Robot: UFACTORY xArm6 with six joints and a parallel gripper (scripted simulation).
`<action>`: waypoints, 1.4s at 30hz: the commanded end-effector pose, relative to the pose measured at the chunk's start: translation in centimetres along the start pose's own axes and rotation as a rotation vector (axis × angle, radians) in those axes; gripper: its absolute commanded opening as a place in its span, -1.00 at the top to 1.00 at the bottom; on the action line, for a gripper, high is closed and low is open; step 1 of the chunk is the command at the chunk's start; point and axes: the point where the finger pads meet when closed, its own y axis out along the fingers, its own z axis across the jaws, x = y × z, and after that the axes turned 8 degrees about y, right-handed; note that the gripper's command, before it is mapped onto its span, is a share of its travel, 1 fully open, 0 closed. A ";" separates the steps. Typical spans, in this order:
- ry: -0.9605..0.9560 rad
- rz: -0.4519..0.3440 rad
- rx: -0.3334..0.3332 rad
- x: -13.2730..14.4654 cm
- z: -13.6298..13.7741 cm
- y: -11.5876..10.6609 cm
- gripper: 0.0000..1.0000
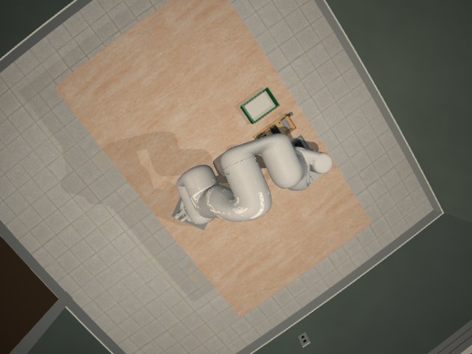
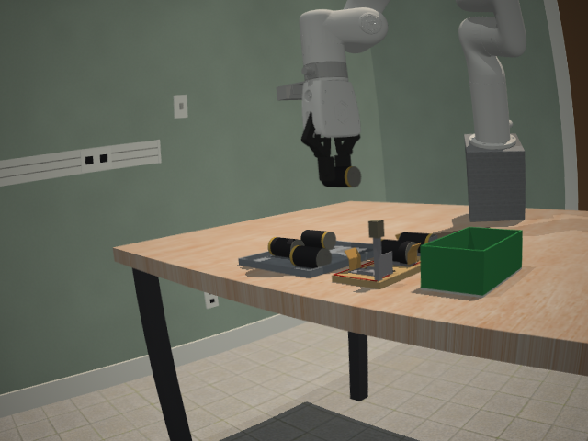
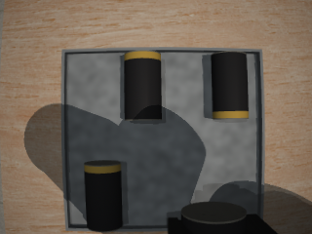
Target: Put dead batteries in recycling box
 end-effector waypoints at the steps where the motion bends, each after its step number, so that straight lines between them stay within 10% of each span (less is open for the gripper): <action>1: -0.006 -0.011 -0.012 -0.9 0.2 -0.2 0.44; 22: -0.010 -0.011 -0.012 -0.9 0.2 -0.2 0.44; 30: -0.010 -0.011 -0.012 -0.8 0.1 7.2 0.44; 42: -0.010 -0.011 -0.012 -0.8 0.1 7.5 0.44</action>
